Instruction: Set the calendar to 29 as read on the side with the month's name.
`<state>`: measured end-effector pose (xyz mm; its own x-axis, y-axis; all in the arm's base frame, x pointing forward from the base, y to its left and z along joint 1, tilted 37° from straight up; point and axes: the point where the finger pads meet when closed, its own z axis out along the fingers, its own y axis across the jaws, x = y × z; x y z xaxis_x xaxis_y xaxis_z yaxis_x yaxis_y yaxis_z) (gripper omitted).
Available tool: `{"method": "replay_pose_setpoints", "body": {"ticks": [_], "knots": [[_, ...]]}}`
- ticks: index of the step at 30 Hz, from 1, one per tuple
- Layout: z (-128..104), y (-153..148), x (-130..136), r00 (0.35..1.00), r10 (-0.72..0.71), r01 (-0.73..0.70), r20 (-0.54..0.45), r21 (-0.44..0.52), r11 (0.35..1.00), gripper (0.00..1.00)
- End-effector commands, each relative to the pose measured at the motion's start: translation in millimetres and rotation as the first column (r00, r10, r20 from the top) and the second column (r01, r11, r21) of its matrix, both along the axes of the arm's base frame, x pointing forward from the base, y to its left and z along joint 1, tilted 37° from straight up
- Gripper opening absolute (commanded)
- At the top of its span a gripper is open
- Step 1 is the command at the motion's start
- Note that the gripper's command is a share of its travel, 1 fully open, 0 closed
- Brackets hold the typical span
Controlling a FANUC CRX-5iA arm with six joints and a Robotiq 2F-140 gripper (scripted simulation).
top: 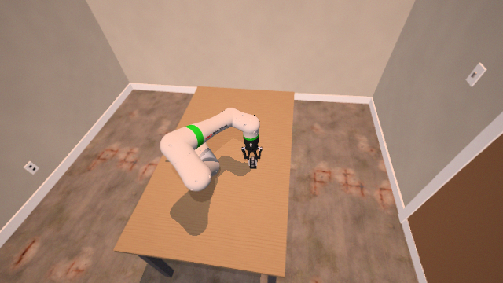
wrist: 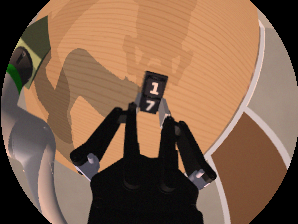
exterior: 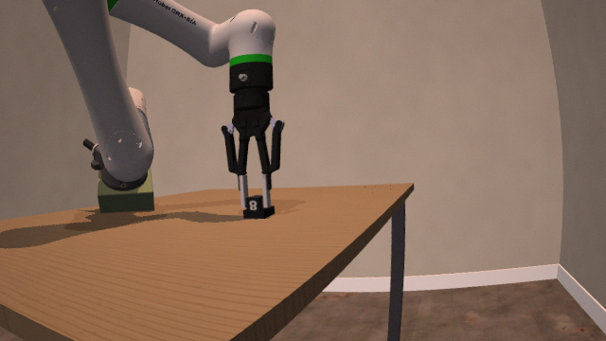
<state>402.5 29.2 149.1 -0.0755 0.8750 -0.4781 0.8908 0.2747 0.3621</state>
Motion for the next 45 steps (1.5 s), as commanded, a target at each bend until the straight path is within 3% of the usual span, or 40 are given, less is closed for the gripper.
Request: {"method": "replay_pose_setpoints", "body": {"ticks": [1,19,32,45], "knots": [[0,0,0,1.000,0.000,0.000,0.000,0.000,1.000,0.27],[4,2,-2,1.000,0.000,0.000,0.000,0.000,1.000,0.29],[53,26,-29,1.000,0.000,0.000,0.000,0.000,1.000,0.29],[72,36,-40,1.000,0.000,0.000,0.000,0.000,1.000,0.29]]}}
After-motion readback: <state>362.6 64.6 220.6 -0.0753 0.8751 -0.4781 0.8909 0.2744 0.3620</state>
